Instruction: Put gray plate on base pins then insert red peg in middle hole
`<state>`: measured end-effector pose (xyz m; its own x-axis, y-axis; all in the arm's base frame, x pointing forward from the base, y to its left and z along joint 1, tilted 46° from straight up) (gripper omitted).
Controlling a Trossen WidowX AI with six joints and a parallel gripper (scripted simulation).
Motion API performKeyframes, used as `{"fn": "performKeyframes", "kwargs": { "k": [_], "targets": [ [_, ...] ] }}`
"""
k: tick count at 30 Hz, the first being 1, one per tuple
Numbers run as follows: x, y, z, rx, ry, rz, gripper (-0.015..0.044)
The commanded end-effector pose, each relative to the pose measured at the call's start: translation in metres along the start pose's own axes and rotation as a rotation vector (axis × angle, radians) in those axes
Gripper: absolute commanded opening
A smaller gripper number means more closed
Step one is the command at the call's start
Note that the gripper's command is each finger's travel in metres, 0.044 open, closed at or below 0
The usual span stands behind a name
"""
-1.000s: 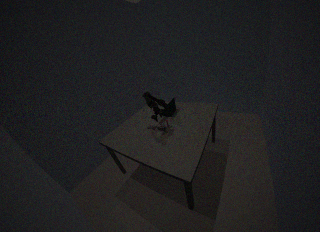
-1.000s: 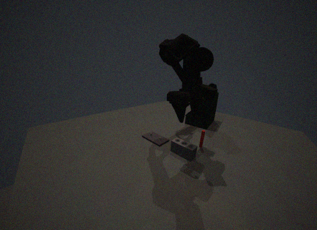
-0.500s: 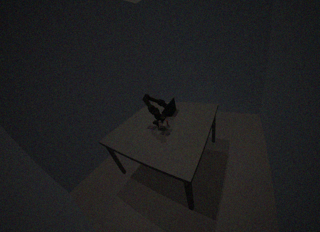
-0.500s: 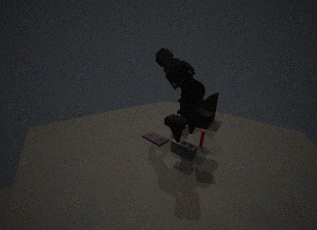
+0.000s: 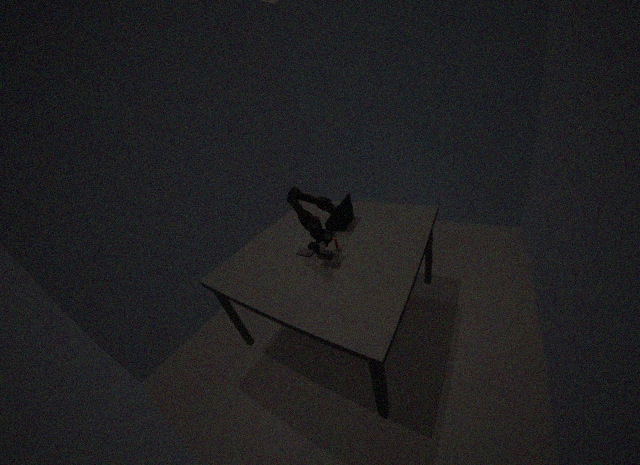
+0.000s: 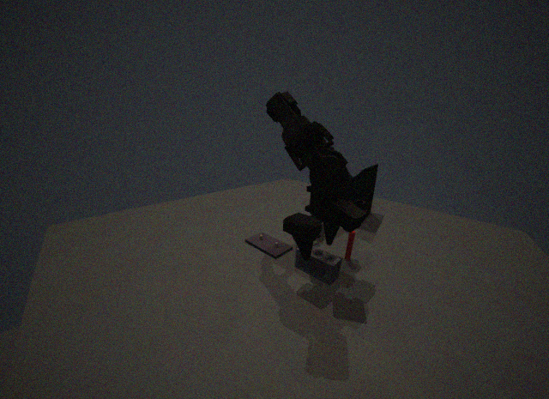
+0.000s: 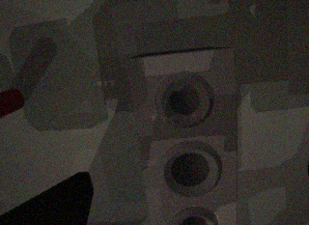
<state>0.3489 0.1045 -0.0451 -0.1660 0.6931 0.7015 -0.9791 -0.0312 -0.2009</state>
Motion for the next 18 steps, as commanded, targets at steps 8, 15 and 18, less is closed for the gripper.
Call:
{"fn": "performKeyframes", "kwargs": {
  "k": [8, 15, 18],
  "targets": [
    [-0.020, 0.002, 0.000, 0.008, 0.010, -0.004, 0.0440],
    [-0.032, 0.002, 0.001, 0.008, 0.011, -0.004, 0.0440],
    [-0.037, 0.002, 0.001, 0.008, 0.012, -0.004, 0.0440]
  ]
}}
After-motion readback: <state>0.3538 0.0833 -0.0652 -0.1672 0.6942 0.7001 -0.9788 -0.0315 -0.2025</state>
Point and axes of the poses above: the point midway between the two fingers, 35 mm back from their tips, its own x axis back along the fingers, its own y axis across the jaws, z = x × y, the point moved 4 cm from there along x, back along the fingers, and after that the axes turned 7 degrees about -x, right-handed, at the moved point
